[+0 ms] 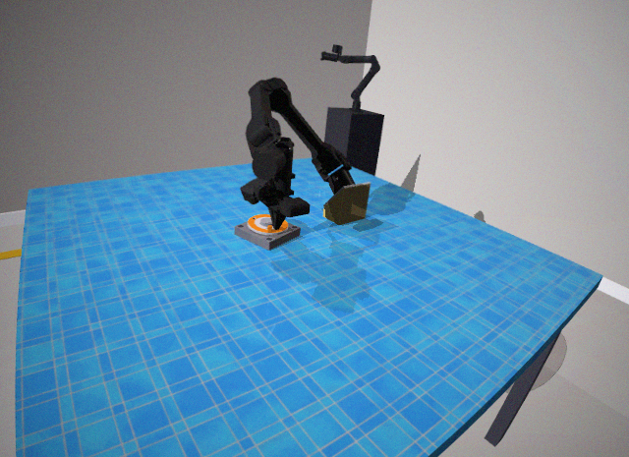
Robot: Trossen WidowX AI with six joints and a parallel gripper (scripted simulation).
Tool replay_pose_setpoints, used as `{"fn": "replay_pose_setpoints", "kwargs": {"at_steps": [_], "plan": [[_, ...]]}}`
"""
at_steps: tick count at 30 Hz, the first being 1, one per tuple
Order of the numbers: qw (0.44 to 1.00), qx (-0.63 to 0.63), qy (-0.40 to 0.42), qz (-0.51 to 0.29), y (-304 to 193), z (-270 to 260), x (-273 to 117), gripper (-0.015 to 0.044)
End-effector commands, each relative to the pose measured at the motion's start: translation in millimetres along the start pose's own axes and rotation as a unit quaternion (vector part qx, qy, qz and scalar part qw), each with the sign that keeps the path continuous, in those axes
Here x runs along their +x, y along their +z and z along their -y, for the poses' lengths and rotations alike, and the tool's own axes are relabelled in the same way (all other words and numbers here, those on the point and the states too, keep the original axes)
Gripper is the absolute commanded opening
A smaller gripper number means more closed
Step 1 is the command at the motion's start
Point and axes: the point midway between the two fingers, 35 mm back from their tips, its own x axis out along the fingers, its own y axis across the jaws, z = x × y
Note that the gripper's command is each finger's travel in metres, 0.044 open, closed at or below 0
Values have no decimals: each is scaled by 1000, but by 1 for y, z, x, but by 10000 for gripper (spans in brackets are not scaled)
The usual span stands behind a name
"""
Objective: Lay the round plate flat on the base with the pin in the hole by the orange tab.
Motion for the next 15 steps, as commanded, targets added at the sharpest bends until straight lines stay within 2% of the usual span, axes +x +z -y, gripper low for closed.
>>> {"fn": "replay_pose_setpoints", "kwargs": {"at_steps": [1,15], "plan": [[1000,0,0,2,7,1,0,0],[1000,0,-1,2,24,9,1,0]]}}
